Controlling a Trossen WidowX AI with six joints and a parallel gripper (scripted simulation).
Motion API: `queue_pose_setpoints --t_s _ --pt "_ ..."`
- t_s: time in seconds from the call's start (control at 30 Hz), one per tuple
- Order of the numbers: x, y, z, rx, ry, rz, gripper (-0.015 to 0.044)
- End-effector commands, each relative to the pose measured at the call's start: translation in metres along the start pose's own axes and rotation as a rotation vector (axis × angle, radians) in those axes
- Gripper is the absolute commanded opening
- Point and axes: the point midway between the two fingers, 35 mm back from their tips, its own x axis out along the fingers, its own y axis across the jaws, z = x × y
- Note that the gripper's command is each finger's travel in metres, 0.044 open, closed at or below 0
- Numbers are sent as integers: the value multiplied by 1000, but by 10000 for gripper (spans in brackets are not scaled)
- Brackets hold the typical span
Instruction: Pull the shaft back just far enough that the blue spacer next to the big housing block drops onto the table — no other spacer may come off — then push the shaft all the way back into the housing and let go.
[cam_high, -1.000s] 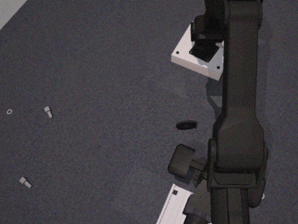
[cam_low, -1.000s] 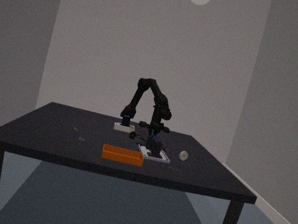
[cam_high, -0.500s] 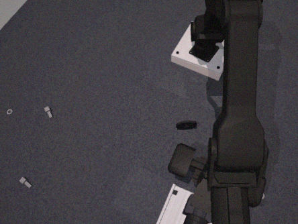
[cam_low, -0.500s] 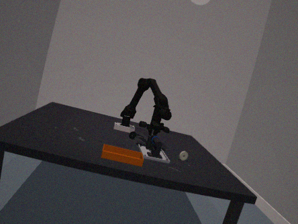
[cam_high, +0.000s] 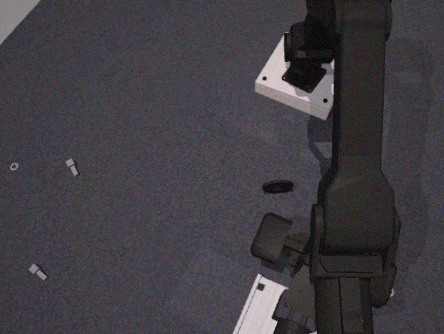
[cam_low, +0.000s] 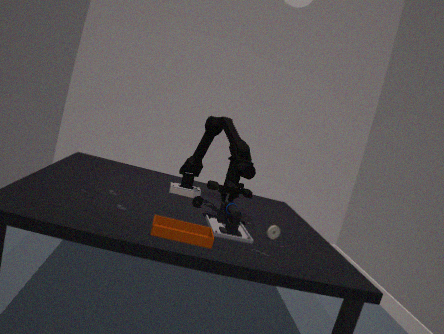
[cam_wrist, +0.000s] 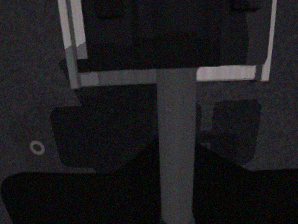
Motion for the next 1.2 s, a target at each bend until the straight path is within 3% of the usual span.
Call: queue_pose_setpoints --t_s 0.0,1.17 --pt "0 0 -2 0 5 2 0" --pt "0 0 -6 0 5 2 0"
